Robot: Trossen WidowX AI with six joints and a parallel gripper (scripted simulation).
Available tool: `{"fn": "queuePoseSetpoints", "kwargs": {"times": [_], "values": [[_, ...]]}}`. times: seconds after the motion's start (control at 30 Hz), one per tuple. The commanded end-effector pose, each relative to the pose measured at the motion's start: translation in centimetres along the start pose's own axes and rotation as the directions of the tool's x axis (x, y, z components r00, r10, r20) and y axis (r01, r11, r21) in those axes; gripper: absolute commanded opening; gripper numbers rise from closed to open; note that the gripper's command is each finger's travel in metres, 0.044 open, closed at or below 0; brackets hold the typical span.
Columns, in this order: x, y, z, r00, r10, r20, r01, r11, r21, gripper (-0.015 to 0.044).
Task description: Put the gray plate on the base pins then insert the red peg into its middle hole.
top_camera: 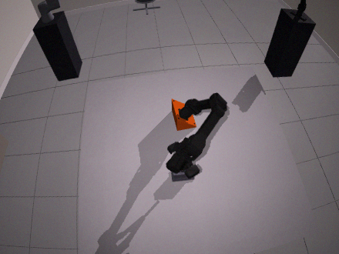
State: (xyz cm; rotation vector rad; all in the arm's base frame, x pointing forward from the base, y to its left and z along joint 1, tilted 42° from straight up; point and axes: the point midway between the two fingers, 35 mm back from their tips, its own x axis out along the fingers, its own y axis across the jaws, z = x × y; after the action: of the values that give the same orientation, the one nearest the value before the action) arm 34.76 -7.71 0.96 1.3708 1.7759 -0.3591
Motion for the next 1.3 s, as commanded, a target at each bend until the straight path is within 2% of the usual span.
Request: {"fn": "queuePoseSetpoints", "kwargs": {"times": [0.0, 0.67, 1.27], "values": [[0.0, 0.1, 0.1, 1.000, -0.001, 0.002, 0.002, 1.000, -0.006, 0.0000], [1.8, 0.0, 0.0, 1.000, -0.006, 0.001, 0.006, 1.000, -0.009, 0.0000], [1.6, -0.1, 0.1, 1.000, -0.007, 0.005, 0.007, 1.000, -0.011, 0.0000]]}}
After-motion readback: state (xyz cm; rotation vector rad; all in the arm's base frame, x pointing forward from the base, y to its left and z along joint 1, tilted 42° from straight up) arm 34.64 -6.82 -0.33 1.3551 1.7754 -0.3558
